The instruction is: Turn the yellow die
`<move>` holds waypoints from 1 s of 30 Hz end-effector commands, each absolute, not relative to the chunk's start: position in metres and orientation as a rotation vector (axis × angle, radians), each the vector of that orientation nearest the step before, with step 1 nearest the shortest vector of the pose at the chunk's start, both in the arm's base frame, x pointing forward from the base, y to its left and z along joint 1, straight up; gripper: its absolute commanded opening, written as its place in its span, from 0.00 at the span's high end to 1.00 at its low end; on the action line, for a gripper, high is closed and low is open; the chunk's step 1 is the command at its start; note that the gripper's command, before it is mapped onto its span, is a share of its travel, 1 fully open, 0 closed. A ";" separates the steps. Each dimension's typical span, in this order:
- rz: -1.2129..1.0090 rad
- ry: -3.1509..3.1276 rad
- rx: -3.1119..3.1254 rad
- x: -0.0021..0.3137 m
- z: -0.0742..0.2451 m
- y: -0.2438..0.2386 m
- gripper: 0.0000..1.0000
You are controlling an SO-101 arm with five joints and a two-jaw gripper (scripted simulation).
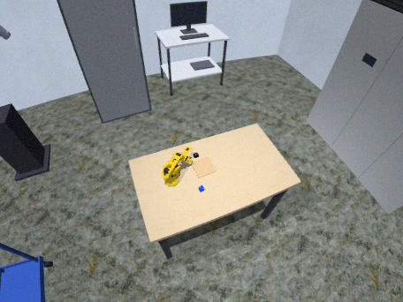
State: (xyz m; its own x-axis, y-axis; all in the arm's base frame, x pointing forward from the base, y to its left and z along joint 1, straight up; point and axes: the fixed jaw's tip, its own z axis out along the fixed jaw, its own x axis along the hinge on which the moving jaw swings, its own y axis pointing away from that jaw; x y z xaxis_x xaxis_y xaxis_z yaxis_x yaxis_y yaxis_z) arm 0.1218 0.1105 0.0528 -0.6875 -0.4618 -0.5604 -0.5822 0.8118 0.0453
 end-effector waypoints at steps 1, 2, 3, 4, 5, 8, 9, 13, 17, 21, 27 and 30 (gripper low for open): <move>0.317 2.409 -0.767 0.125 0.062 0.114 0.65; 0.317 2.409 -0.767 0.125 0.062 0.114 0.65; 0.317 2.409 -0.767 0.125 0.062 0.114 0.65; 0.317 2.409 -0.767 0.125 0.062 0.114 0.65; 0.317 2.409 -0.767 0.125 0.062 0.114 0.65; 0.319 2.409 -0.778 0.124 0.061 0.115 0.65; 0.319 2.409 -0.778 0.124 0.061 0.115 0.65; 0.319 2.409 -0.778 0.124 0.061 0.115 0.65; 0.319 2.409 -0.778 0.124 0.061 0.115 0.65; 0.319 2.409 -0.778 0.124 0.061 0.115 0.65; 0.319 2.409 -0.778 0.124 0.061 0.115 0.65; 0.319 2.409 -0.778 0.124 0.061 0.115 0.65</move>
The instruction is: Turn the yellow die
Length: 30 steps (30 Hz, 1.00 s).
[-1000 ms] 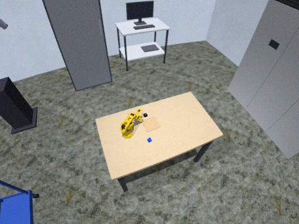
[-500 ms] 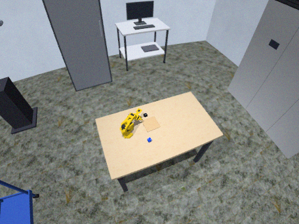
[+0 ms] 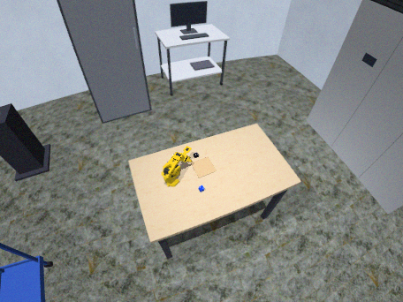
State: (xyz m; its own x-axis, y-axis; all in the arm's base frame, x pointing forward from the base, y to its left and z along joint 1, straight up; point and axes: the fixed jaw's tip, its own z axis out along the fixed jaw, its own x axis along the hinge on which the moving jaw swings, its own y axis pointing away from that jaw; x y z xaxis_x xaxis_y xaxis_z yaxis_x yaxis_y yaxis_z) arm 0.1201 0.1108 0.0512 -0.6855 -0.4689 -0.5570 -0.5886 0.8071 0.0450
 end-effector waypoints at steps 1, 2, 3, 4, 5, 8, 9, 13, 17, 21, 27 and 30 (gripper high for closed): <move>0.319 2.409 -0.778 0.124 0.061 0.115 0.65; 0.319 2.409 -0.778 0.124 0.061 0.115 0.65; 0.319 2.409 -0.778 0.124 0.061 0.115 0.65; 0.319 2.409 -0.778 0.124 0.061 0.115 0.65; 0.319 2.409 -0.778 0.124 0.061 0.115 0.65; 0.319 2.409 -0.778 0.124 0.061 0.115 0.65; 0.319 2.409 -0.778 0.124 0.061 0.115 0.65; 0.319 2.409 -0.778 0.124 0.061 0.115 0.65; 0.319 2.409 -0.778 0.124 0.061 0.115 0.65; 0.319 2.409 -0.778 0.124 0.061 0.115 0.65; 0.319 2.409 -0.778 0.124 0.061 0.115 0.65; 0.323 2.400 -0.775 0.124 0.062 0.115 0.65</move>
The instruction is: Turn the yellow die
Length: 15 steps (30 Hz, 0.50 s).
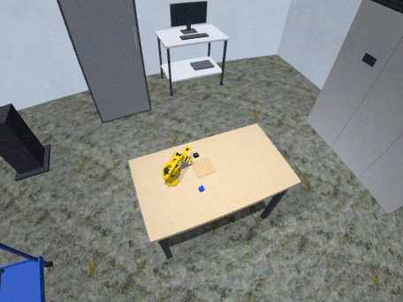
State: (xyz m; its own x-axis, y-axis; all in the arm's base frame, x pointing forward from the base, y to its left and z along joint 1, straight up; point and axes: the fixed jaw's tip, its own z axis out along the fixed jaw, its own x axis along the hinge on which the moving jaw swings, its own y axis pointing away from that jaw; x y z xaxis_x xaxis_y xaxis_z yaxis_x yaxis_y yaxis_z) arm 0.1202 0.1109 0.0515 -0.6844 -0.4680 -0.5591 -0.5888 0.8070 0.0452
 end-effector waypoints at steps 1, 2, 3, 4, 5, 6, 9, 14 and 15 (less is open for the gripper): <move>0.326 2.392 -0.772 0.124 0.063 0.116 0.65; 0.331 2.382 -0.769 0.125 0.065 0.116 0.65; 0.337 2.369 -0.765 0.126 0.067 0.116 0.65; 0.344 2.352 -0.759 0.126 0.069 0.117 0.65; 0.352 2.333 -0.753 0.127 0.072 0.118 0.65; 0.361 2.311 -0.746 0.128 0.075 0.118 0.65; 0.392 2.233 -0.721 0.130 0.087 0.120 0.65; 0.426 2.146 -0.693 0.132 0.101 0.122 0.65; 0.436 2.117 -0.683 0.132 0.106 0.122 0.65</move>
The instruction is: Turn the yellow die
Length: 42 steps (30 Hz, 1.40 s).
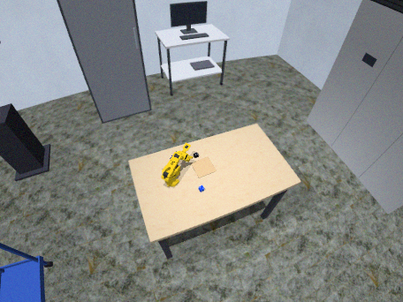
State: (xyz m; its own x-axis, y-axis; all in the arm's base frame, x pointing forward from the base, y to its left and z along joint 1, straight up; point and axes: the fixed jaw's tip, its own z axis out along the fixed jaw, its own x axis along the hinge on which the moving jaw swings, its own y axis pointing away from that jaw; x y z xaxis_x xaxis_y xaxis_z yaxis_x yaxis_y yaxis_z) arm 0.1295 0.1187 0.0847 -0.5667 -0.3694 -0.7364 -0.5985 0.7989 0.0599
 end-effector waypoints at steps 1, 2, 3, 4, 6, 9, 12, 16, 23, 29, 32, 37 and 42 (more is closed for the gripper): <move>0.446 2.089 -0.674 0.133 0.110 0.122 0.65; 0.455 2.063 -0.666 0.133 0.114 0.122 0.65; 0.464 2.038 -0.658 0.133 0.118 0.123 0.65; 0.471 2.016 -0.651 0.133 0.122 0.122 0.65; 0.484 1.980 -0.639 0.133 0.127 0.122 0.65; 0.494 1.948 -0.629 0.132 0.133 0.122 0.65; 0.497 1.939 -0.626 0.132 0.134 0.122 0.65; 0.497 1.939 -0.626 0.132 0.134 0.122 0.65; 0.474 1.998 -0.675 0.129 0.138 0.123 0.65; 0.410 2.148 -0.812 0.126 0.146 0.128 0.65; 0.396 2.176 -0.840 0.126 0.147 0.129 0.65; 0.329 2.304 -0.976 0.127 0.150 0.139 0.65; 0.286 2.378 -1.063 0.129 0.149 0.146 0.65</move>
